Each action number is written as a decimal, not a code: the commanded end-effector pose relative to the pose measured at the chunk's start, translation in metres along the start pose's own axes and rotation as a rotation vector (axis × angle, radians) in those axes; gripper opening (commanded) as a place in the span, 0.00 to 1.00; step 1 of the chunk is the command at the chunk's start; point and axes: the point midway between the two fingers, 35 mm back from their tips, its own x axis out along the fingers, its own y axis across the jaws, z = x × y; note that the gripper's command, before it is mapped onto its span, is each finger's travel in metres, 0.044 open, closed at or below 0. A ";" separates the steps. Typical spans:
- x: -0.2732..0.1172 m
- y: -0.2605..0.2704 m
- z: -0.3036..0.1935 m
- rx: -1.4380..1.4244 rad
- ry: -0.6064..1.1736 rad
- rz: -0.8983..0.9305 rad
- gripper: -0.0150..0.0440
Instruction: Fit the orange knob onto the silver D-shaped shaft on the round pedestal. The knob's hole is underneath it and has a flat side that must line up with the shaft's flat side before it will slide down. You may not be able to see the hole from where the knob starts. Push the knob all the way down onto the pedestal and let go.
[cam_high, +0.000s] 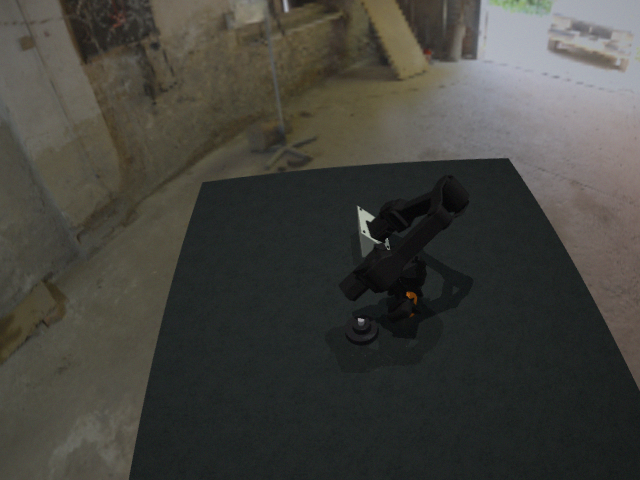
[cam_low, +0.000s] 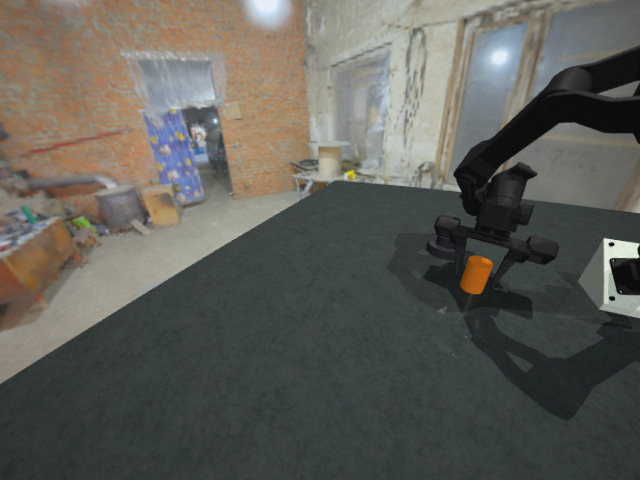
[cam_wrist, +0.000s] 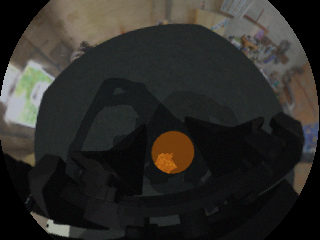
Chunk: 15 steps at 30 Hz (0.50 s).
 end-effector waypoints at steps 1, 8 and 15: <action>0.000 0.000 0.000 0.000 0.000 -0.001 0.69; 0.000 0.000 0.000 0.000 0.000 -0.001 0.69; 0.000 0.000 0.000 0.000 0.000 -0.001 0.96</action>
